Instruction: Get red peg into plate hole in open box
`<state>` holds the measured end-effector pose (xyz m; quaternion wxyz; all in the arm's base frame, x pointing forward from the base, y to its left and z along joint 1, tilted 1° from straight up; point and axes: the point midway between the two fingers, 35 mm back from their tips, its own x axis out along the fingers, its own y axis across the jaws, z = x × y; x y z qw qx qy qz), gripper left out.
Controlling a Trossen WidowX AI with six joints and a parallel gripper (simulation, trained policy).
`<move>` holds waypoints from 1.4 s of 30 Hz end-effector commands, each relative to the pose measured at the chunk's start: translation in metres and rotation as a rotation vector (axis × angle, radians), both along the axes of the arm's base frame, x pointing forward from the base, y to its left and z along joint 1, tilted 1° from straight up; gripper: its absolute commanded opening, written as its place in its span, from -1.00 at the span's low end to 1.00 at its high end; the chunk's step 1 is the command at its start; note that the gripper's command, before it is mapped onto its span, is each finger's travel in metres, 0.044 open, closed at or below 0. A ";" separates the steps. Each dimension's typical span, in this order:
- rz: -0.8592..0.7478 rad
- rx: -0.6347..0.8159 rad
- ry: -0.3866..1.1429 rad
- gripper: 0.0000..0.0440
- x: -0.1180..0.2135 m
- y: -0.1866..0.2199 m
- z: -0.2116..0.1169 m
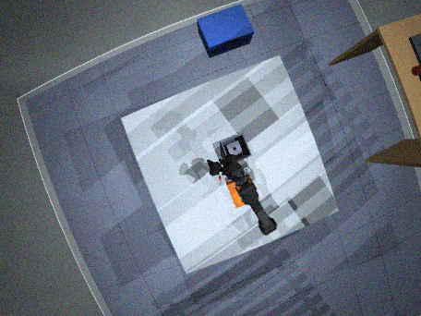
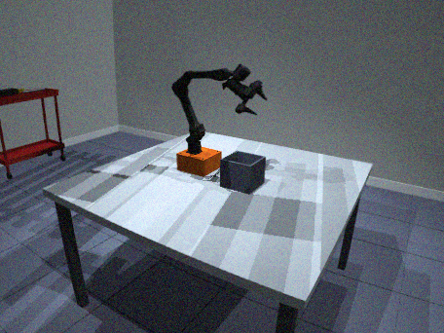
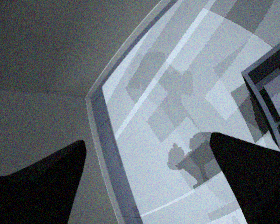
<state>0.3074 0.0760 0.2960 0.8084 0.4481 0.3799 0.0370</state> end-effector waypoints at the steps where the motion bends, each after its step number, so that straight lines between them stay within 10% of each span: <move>1: -0.024 0.024 0.120 1.00 -0.011 0.002 -0.023; 42: -0.546 -0.026 1.078 1.00 -0.132 0.047 -0.174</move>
